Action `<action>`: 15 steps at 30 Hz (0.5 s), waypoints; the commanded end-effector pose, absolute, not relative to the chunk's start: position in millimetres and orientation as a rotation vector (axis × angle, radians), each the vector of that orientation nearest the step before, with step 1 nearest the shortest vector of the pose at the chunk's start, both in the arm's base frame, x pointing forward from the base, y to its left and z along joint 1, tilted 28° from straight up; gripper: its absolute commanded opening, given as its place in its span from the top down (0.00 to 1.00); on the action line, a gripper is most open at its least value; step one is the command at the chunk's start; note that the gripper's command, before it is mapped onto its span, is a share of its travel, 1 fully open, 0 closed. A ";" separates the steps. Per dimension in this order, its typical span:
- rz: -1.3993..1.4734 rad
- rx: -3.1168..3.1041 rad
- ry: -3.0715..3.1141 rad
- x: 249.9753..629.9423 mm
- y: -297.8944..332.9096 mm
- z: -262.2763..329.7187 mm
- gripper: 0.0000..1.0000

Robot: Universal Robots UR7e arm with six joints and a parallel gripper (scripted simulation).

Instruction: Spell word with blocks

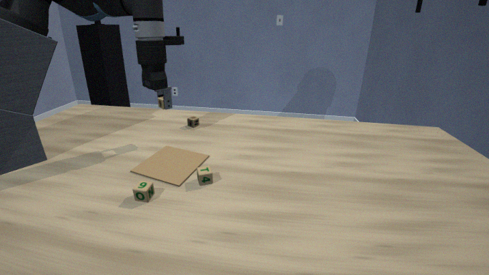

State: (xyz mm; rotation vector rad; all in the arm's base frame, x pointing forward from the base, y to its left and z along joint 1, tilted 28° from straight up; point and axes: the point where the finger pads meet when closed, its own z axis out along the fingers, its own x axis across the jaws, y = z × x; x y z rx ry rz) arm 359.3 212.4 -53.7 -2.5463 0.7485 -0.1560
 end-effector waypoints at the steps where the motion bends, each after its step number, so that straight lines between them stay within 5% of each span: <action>1: -0.165 -2.551 0.733 363.5 209.6 -53.6 0.43; 15: -0.237 -2.631 0.438 395.3 182.0 -60.5 0.43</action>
